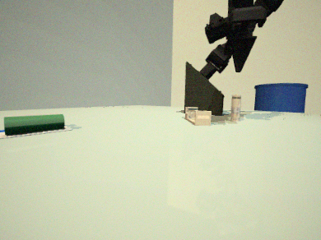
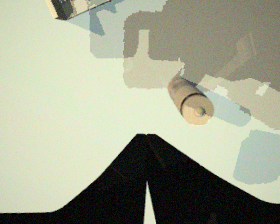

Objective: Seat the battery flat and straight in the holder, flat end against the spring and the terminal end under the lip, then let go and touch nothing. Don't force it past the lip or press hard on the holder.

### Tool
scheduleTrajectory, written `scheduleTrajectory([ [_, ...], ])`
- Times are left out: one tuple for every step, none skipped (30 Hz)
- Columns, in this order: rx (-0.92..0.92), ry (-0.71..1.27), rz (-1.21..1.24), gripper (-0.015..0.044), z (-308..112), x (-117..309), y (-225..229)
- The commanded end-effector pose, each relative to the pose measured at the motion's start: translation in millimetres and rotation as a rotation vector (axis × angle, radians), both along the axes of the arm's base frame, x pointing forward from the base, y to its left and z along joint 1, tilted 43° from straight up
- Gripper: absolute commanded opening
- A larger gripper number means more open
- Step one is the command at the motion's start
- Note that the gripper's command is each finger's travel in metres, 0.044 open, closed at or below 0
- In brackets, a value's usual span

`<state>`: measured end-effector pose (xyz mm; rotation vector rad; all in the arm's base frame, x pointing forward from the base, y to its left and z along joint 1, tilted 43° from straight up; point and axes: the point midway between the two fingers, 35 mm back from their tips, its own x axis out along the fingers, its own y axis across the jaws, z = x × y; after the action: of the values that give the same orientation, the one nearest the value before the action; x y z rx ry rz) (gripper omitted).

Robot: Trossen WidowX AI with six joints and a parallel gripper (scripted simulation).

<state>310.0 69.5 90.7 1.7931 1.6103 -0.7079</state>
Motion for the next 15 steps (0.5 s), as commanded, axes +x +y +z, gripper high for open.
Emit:
scheduleTrajectory([
  [0.025,0.045,-0.027,0.0,0.7,0.5,1.0],
  [0.025,0.045,-0.027,0.0,0.7,0.5,1.0],
  [0.025,0.045,-0.027,0.0,0.7,0.5,1.0],
  [0.025,0.045,-0.027,0.0,0.7,0.5,1.0],
  [0.025,0.045,-0.027,0.0,0.7,0.5,1.0],
  [0.025,0.045,-0.027,0.0,-0.4,0.8,2.0],
  [0.024,0.045,-0.027,0.0,-3.7,1.8,4.7],
  [0.023,0.045,-0.027,0.0,-9.2,3.2,9.3],
  [0.023,0.045,-0.027,0.0,-16.0,4.8,15.3],
  [0.023,0.045,-0.027,0.0,-22.8,6.1,21.5],
  [0.023,0.044,-0.027,0.0,-29.4,7.1,27.7],
  [0.024,0.044,-0.027,0.0,-35.9,7.8,34.0],
  [0.025,0.044,-0.027,0.0,-42.3,8.2,40.3],
  [0.026,0.044,-0.027,0.0,-48.6,8.3,46.7],
  [0.028,0.044,-0.027,0.0,-53.4,8.1,51.8],
])
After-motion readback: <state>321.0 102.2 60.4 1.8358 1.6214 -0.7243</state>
